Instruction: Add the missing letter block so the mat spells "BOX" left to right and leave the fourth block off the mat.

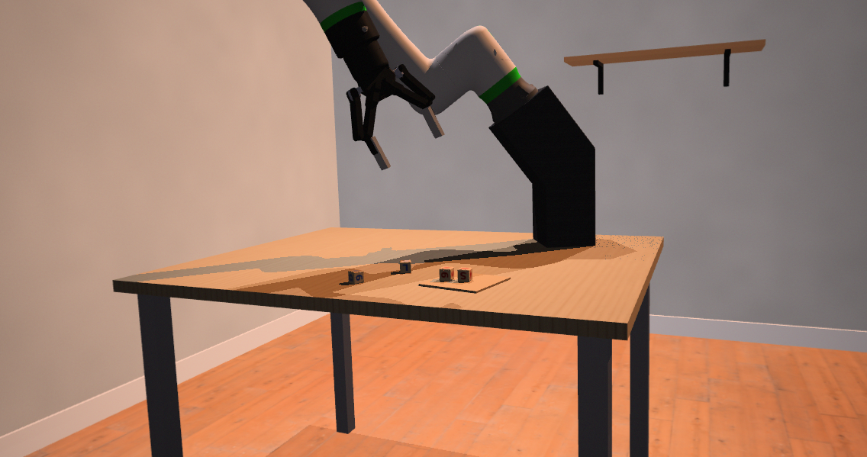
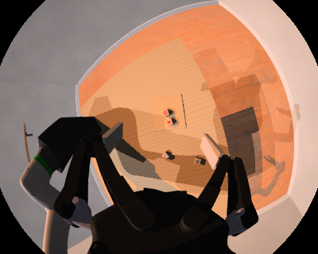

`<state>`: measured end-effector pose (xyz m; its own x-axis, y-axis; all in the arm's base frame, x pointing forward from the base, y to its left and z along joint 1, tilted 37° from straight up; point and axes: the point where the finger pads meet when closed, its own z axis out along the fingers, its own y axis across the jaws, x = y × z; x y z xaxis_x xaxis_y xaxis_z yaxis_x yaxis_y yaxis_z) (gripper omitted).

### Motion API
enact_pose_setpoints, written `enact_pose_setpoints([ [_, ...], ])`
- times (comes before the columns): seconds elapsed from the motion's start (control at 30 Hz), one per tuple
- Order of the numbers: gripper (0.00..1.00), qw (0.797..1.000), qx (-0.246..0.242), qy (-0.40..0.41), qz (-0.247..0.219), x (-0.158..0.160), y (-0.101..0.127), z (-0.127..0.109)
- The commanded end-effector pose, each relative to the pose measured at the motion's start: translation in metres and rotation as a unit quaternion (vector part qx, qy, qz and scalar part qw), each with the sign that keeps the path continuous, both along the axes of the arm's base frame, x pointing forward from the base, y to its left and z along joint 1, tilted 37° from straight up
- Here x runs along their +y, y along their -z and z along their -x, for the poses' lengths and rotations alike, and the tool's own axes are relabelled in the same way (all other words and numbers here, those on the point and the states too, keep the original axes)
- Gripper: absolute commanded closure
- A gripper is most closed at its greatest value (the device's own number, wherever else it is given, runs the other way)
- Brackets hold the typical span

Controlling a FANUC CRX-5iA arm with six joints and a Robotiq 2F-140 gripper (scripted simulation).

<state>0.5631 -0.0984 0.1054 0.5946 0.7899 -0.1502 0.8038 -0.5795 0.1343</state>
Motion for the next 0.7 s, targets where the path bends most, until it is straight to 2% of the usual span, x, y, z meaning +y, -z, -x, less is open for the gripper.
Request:
enact_pose_setpoints([
  [0.0,0.00,0.998,-0.009,0.055,-0.008,0.010,-0.018,0.003],
  [0.03,0.00,0.998,-0.009,0.055,-0.008,0.010,-0.018,0.003],
  [0.07,0.00,0.995,-0.015,0.092,-0.016,0.018,-0.030,0.007],
  [0.27,0.00,0.985,-0.026,0.165,-0.032,0.033,-0.056,0.014],
  [0.53,0.00,0.962,-0.035,0.267,-0.055,0.055,-0.093,0.027],
  [0.6,0.00,0.962,-0.035,0.267,-0.055,0.055,-0.093,0.027],
  [0.63,0.00,0.950,-0.037,0.303,-0.063,0.063,-0.106,0.033],
  [0.67,0.00,0.947,-0.038,0.312,-0.065,0.066,-0.110,0.034],
])
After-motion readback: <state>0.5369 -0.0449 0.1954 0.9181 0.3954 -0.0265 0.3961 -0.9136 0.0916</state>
